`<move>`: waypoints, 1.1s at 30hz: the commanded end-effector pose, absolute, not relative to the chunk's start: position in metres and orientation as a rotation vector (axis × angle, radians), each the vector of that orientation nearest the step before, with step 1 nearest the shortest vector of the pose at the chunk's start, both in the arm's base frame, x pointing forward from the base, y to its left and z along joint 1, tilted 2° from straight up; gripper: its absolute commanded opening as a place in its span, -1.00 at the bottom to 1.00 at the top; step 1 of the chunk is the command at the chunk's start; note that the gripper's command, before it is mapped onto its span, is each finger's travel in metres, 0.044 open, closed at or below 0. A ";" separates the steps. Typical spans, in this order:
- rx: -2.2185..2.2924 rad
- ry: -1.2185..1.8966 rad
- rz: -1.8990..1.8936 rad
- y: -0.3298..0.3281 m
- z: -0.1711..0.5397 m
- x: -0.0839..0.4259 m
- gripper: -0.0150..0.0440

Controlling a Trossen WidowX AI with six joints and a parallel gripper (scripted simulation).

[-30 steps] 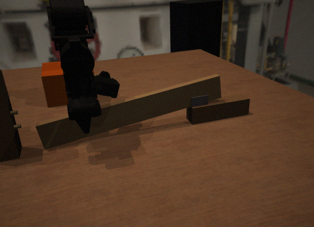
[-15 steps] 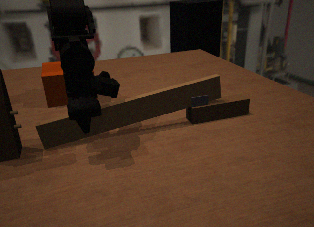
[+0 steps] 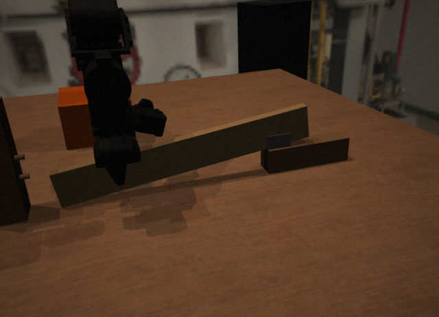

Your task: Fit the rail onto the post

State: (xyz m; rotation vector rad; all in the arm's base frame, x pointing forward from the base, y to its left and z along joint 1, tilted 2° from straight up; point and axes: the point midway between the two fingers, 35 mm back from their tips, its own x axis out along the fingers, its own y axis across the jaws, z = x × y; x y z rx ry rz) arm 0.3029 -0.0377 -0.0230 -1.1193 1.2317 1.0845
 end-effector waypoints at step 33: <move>-1.125 1.221 1.082 -0.038 -0.001 0.310 -0.49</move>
